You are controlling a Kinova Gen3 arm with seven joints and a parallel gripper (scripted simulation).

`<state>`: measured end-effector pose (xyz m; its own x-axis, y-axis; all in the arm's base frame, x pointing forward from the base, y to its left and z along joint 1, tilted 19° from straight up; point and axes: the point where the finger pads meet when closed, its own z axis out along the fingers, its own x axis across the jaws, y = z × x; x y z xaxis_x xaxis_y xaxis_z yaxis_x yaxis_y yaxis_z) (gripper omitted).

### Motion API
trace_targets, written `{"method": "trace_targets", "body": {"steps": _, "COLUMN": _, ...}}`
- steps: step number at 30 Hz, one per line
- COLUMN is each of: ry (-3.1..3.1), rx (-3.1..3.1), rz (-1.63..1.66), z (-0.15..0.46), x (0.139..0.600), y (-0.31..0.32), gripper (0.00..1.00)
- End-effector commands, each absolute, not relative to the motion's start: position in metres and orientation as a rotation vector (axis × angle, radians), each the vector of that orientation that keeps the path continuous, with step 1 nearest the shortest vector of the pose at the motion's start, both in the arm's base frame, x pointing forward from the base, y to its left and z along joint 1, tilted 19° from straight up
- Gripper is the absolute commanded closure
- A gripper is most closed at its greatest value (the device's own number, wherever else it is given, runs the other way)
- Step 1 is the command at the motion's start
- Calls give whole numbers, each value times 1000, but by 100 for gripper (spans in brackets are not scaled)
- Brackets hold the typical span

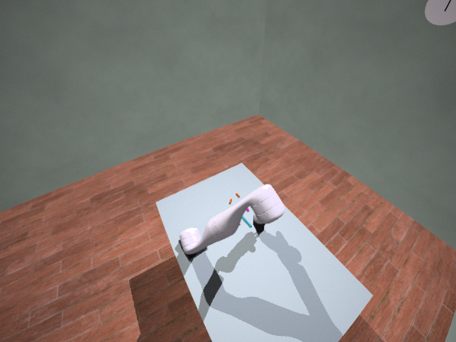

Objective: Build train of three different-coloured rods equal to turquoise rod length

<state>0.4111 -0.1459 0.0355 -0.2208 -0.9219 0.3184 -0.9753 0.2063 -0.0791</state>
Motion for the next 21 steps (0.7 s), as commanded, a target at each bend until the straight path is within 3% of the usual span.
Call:
{"method": "trace_targets", "body": {"steps": 1, "ry": -2275, "rx": 1821, "rz": 392, "z": 36, "x": 412, "y": -146, "gripper": 76}}
{"method": "trace_targets", "body": {"steps": 9, "ry": -2275, "rx": 1821, "rz": 392, "z": 36, "x": 412, "y": -146, "gripper": 76}}
{"method": "trace_targets", "body": {"steps": 10, "ry": -2275, "rx": 1821, "rz": 392, "z": 36, "x": 412, "y": -146, "gripper": 70}}
{"method": "trace_targets", "body": {"steps": 12, "ry": -2275, "rx": 1821, "rz": 392, "z": 36, "x": 412, "y": -146, "gripper": 70}}
{"method": "trace_targets", "body": {"steps": 16, "ry": -2275, "rx": 1821, "rz": 392, "z": 36, "x": 412, "y": -146, "gripper": 58}}
{"method": "trace_targets", "body": {"steps": 21, "ry": -2275, "rx": 1821, "rz": 392, "z": 36, "x": 412, "y": -146, "gripper": 52}}
